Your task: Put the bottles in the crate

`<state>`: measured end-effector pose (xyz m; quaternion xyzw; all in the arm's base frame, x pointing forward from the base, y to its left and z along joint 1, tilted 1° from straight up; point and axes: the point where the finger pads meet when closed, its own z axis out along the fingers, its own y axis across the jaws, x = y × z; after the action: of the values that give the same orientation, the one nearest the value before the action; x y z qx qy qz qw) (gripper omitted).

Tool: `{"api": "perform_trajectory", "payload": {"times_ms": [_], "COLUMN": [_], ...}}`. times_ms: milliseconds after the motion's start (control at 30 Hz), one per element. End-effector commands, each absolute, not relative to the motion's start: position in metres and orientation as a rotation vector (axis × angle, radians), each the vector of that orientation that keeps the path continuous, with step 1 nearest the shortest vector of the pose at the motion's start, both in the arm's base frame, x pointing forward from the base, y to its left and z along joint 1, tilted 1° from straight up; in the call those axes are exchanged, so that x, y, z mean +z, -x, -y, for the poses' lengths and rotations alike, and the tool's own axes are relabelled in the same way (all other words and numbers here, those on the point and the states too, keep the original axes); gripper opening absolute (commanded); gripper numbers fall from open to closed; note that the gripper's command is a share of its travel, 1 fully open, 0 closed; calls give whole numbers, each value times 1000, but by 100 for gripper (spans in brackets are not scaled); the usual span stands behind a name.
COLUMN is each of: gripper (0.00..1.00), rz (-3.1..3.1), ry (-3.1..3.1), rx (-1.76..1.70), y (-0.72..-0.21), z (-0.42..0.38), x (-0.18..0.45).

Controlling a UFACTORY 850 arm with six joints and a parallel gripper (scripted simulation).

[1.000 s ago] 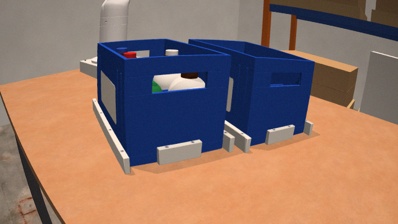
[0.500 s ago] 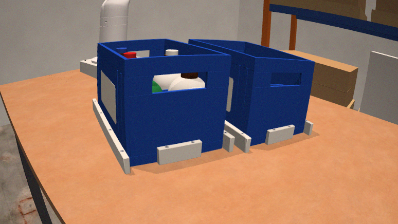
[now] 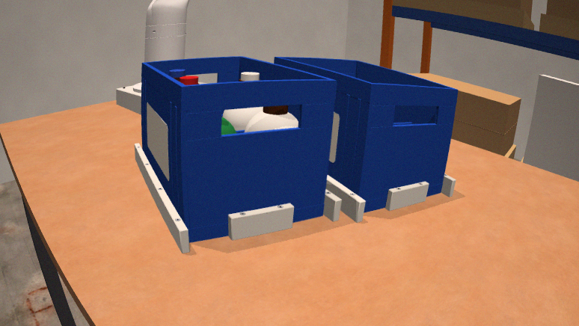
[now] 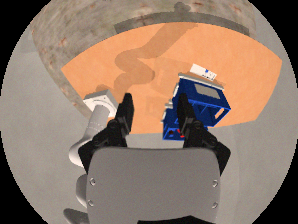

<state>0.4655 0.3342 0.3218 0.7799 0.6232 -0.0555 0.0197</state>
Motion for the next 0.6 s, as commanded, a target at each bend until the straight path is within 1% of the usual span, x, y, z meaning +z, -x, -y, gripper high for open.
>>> {"api": "perform_trajectory", "payload": {"times_ms": [0,567], "gripper": [65,65], "rz": [-1762,-1128], "ry": [-2538,-2898], "rx": [-137,-61], "y": [-454,-423], "z": [-335,-332], "x": [323,320]}}
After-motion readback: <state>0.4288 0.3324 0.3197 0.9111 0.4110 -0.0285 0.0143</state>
